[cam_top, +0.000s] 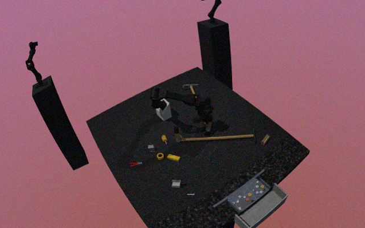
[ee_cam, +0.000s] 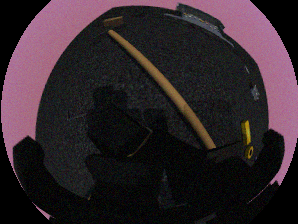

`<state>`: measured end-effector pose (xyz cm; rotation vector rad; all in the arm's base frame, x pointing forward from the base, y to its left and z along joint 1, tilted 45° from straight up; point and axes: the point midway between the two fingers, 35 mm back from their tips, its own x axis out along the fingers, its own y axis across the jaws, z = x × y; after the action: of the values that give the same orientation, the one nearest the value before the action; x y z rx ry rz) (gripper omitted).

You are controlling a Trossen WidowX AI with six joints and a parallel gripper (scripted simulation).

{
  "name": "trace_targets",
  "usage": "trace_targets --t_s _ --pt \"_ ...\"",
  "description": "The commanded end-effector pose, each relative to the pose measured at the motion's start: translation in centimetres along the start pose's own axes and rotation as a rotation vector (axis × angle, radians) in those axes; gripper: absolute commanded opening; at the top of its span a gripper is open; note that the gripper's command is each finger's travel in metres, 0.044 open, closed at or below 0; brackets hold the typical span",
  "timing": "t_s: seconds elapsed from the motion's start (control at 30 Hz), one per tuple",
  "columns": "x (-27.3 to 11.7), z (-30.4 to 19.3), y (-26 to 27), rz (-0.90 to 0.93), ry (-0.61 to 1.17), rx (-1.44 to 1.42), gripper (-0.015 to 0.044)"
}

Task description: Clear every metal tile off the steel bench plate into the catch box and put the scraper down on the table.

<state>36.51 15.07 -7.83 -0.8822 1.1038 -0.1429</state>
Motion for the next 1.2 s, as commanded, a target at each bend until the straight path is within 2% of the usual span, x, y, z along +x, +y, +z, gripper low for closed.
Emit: trace_targets --t_s 0.0,1.17 --pt "0.3 0.4 0.7 0.002 0.002 0.001 0.0" --pt "1.2 3.2 5.7 0.006 0.0 0.004 0.0"
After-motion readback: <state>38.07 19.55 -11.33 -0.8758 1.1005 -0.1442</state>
